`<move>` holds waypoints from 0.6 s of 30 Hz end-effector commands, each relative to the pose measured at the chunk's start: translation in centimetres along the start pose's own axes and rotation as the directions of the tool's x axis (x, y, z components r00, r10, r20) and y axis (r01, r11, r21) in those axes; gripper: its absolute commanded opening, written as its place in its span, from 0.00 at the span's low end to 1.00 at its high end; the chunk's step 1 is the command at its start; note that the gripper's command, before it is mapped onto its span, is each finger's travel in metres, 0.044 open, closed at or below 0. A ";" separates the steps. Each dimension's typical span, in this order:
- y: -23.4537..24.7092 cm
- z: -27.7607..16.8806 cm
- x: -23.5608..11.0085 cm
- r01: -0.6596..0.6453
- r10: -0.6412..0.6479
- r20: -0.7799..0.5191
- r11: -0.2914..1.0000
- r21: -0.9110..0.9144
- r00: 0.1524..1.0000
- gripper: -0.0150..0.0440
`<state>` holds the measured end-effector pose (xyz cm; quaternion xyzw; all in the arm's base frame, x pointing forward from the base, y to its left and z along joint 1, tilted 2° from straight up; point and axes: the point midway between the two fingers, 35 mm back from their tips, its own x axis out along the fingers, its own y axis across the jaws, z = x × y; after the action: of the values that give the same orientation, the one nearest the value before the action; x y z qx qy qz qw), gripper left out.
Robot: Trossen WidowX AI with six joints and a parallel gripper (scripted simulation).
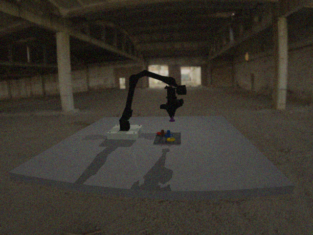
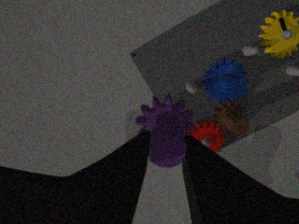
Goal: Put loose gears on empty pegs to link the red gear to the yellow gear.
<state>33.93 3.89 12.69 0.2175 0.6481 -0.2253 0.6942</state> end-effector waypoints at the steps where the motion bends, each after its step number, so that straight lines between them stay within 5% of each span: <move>1: -0.7 0.5 0.5 0.001 -0.001 -0.008 1.000 -0.001 1.000 0.25; 18: -3.9 3.2 1.9 0.004 -0.004 -0.005 1.000 -0.002 1.000 0.25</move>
<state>34.41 -0.66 11.35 0.2155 0.6477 -0.2269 0.6947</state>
